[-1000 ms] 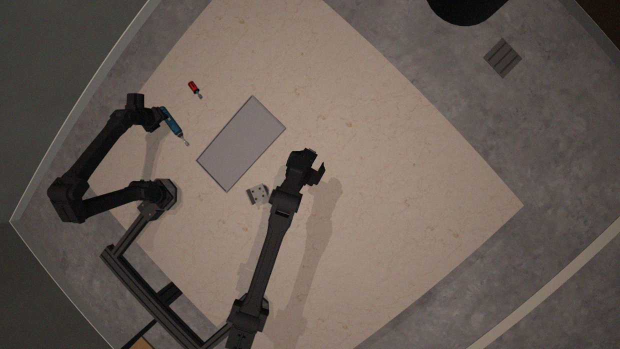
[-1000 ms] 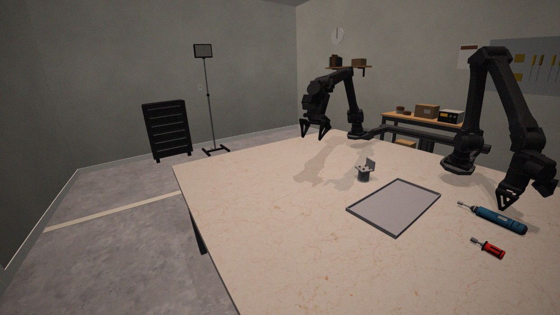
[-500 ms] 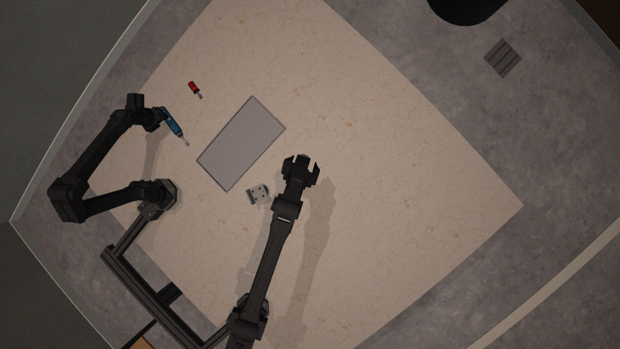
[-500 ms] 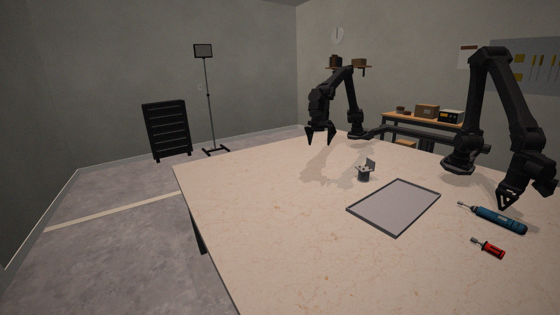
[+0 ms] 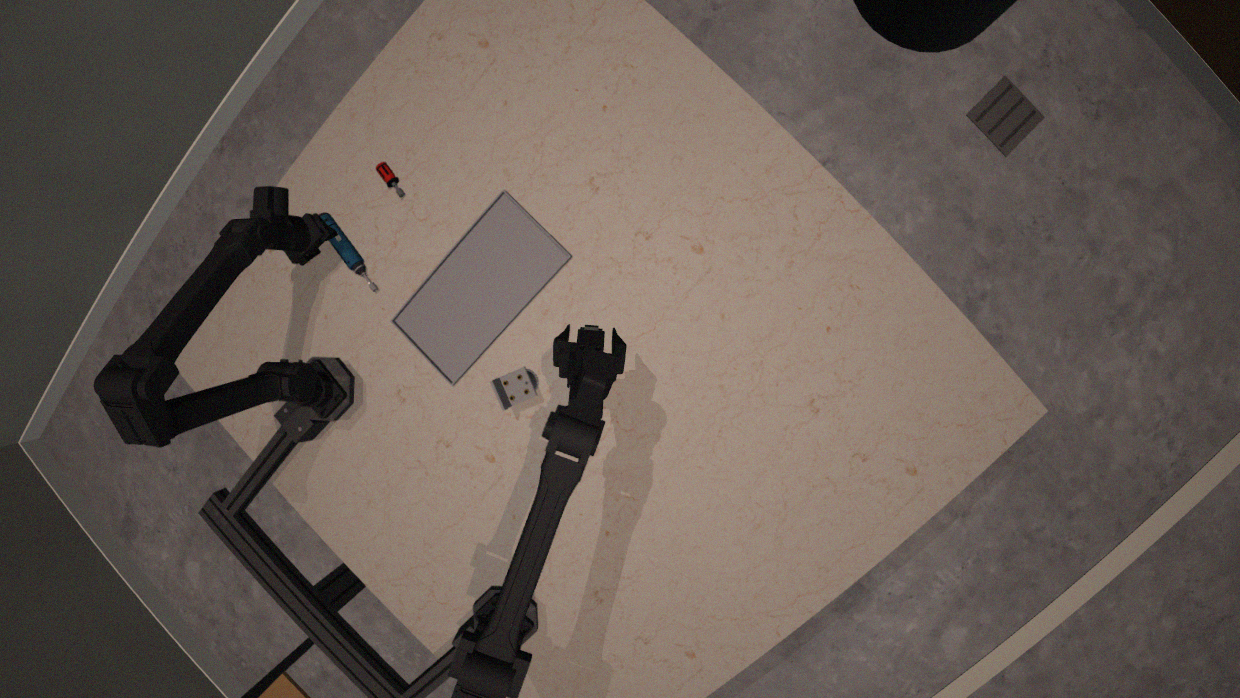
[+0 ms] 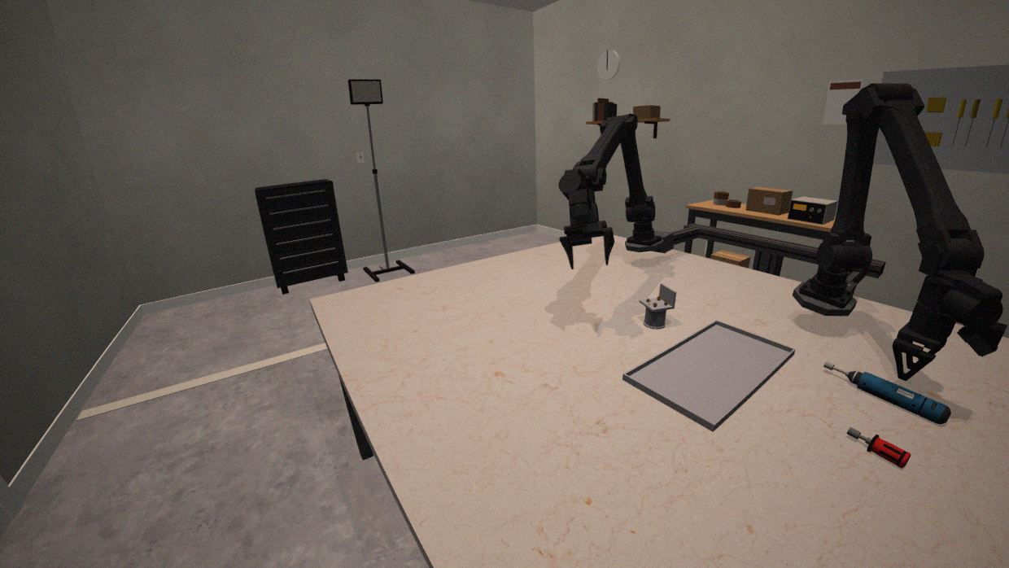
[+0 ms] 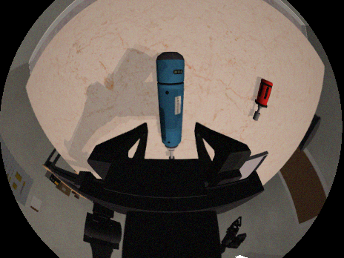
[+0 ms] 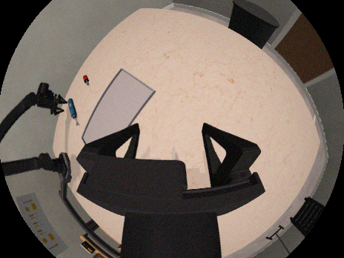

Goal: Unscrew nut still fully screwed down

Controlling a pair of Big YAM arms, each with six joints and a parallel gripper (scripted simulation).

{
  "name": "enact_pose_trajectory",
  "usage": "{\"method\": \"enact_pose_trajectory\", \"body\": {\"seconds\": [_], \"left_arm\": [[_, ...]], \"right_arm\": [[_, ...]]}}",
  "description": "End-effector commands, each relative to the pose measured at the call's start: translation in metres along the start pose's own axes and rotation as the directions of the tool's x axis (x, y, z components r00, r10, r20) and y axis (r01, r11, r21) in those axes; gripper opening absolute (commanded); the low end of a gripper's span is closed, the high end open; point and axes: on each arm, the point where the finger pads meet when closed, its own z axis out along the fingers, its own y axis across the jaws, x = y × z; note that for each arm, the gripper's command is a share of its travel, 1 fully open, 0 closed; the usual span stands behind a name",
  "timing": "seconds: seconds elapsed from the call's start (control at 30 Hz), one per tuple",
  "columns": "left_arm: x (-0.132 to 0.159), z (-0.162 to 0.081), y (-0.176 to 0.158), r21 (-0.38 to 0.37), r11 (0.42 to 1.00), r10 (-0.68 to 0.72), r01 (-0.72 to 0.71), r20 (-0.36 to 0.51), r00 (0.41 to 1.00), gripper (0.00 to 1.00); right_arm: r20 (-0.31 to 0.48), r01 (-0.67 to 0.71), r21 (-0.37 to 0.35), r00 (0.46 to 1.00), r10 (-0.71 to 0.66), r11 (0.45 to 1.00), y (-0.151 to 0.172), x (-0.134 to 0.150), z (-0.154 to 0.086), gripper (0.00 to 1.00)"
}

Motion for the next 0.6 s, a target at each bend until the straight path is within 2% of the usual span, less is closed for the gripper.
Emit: {"method": "enact_pose_trajectory", "body": {"seconds": [0.0,0.1,0.17,0.2,0.27,0.3,0.57], "left_arm": [[-0.009,-0.007,-0.009,0.021,1.000,0.018,-0.018,0.023,1.000,0.65],[-0.009,-0.007,-0.009,0.021,1.000,0.018,-0.018,0.023,1.000,0.65],[-0.009,-0.007,-0.009,0.021,1.000,0.018,-0.018,0.023,1.000,0.65],[-0.009,-0.007,-0.009,0.021,1.000,0.018,-0.018,0.023,1.000,0.65],[-0.009,-0.007,-0.009,0.021,1.000,0.018,-0.018,0.023,1.000,0.65],[-0.009,-0.007,-0.009,0.021,1.000,0.018,-0.018,0.023,1.000,0.65],[-0.009,-0.007,-0.009,0.021,1.000,0.018,-0.018,0.023,1.000,0.65]], "right_arm": [[0.081,0.079,-0.014,0.994,-0.078,0.997,-0.004,-0.010,-0.017,0.86],[0.105,0.124,-0.064,0.988,-0.117,0.990,0.005,0.000,-0.016,0.86],[0.105,0.124,-0.064,0.988,-0.117,0.990,0.005,0.000,-0.016,0.86],[0.161,0.141,-0.045,0.978,-0.132,0.989,0.002,-0.034,-0.030,0.86],[0.161,0.141,-0.045,0.978,-0.132,0.989,0.002,-0.034,-0.030,0.86],[0.117,0.140,-0.079,0.985,-0.130,0.987,0.009,0.004,-0.016,0.86],[0.214,0.270,-0.190,0.950,-0.228,0.944,0.036,0.038,-0.023,0.86]]}}
